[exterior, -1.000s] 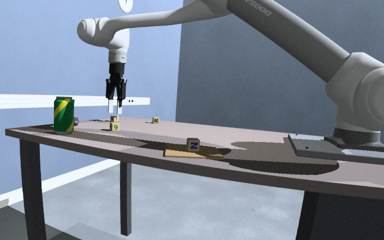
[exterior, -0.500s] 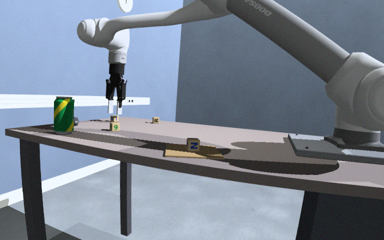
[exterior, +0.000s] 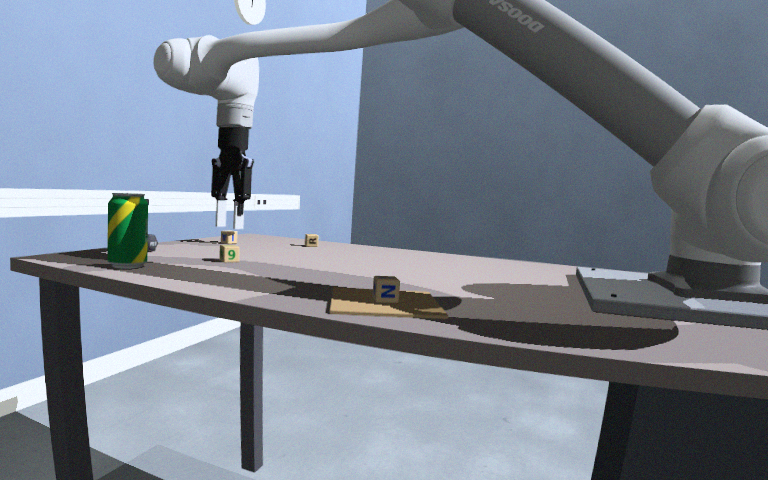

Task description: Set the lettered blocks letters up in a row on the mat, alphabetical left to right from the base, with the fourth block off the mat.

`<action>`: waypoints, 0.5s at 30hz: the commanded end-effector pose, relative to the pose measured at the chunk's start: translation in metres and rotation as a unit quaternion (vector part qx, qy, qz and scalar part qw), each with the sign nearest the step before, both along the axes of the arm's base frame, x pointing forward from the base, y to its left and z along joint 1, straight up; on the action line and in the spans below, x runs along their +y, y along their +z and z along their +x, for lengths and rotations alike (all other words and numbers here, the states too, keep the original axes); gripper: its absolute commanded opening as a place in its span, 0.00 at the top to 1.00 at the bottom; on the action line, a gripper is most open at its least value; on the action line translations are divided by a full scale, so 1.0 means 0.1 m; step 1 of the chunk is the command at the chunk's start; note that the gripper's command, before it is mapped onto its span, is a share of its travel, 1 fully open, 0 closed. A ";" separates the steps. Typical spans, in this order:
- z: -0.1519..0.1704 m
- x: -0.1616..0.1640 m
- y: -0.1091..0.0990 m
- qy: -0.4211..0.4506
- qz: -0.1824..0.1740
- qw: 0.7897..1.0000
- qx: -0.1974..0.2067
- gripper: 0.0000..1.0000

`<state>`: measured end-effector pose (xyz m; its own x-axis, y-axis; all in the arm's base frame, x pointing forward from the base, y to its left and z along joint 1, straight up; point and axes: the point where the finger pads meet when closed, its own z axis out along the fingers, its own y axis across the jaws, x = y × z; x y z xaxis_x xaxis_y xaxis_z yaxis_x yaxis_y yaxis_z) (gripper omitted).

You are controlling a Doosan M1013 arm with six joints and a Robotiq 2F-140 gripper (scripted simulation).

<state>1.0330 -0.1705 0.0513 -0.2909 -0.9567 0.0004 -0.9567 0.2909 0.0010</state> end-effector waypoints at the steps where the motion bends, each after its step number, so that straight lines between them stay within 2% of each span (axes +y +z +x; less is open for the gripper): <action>1: 0.01 0.00 0.02 0.000 0.000 1.000 -0.001 0.54; 15: 0.01 0.00 -0.03 0.000 0.000 1.000 -0.001 0.54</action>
<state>1.0331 -0.1705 0.0486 -0.2909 -0.9567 0.0004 -0.9567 0.2909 0.0010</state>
